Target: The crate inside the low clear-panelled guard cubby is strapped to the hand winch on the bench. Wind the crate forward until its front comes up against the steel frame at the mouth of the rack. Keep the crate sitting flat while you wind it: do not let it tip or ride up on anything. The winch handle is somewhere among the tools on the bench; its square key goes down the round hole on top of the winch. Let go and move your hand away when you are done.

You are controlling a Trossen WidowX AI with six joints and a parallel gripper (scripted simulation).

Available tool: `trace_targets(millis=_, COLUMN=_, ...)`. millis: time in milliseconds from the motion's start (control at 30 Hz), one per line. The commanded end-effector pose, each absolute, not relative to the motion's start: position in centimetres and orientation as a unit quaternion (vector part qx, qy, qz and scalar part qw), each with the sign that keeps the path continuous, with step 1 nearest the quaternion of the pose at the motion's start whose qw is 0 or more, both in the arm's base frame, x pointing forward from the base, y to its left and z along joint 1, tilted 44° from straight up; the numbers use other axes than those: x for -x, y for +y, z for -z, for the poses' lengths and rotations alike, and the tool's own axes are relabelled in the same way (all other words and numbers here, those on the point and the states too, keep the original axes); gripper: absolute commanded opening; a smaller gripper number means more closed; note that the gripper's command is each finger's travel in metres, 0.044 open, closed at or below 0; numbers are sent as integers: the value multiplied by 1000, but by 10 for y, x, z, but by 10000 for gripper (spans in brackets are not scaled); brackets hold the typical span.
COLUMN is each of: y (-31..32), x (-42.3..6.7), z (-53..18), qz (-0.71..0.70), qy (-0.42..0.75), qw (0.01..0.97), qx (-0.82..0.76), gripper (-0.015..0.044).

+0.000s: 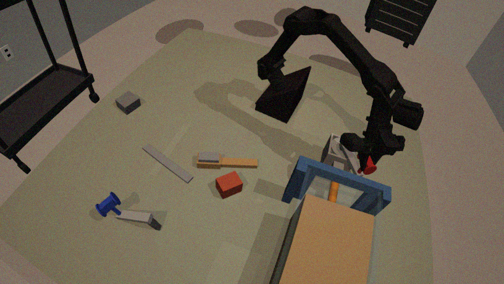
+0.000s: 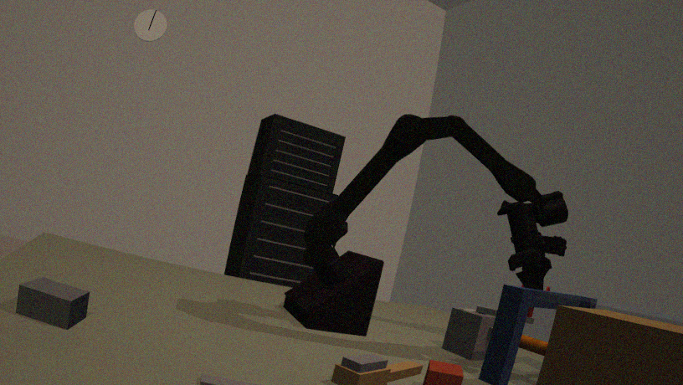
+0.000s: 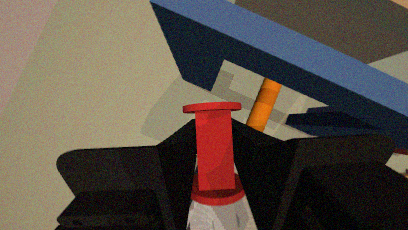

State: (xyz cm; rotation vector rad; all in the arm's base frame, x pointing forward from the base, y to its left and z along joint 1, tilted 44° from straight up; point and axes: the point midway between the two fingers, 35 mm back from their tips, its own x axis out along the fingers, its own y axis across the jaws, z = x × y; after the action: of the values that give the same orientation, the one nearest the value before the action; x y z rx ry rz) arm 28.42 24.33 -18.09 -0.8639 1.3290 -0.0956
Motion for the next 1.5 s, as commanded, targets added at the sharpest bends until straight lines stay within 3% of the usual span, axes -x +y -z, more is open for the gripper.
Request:
trace_targets(millis=0, y=257, x=-270, z=190, qz=26, qy=606, qw=698, qx=380, gripper=0)
trace_targets(millis=1467, y=278, x=-231, z=203, qz=25, qy=608, qw=697, qx=379, gripper=0)
